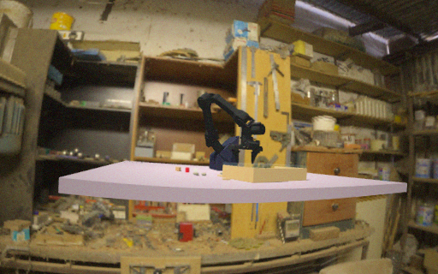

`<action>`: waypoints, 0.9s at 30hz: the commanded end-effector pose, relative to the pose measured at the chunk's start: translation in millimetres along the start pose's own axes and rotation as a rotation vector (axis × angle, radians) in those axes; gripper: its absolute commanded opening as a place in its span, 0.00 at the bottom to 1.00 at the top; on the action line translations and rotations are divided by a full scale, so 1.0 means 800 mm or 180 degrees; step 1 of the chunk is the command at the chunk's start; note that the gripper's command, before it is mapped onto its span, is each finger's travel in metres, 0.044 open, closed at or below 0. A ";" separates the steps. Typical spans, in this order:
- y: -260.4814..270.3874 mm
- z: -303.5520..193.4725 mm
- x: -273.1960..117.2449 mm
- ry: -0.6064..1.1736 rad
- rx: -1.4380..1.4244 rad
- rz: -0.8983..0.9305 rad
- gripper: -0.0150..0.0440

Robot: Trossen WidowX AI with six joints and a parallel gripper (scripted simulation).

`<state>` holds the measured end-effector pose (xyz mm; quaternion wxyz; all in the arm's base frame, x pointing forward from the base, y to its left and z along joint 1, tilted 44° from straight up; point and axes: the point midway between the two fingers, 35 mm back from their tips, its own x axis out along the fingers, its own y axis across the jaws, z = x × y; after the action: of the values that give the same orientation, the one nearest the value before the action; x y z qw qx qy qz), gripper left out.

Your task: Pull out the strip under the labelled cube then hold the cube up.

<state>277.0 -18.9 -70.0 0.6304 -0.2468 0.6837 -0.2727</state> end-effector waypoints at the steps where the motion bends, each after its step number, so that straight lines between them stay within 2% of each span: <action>1: 0.003 0.019 -0.002 0.0002 -0.0020 -0.0012 1.00; 27: 0.022 0.131 -0.015 -0.0011 -0.0008 -0.0009 1.00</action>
<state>370.6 -5.7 -76.8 0.6325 -0.2456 0.6818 -0.2734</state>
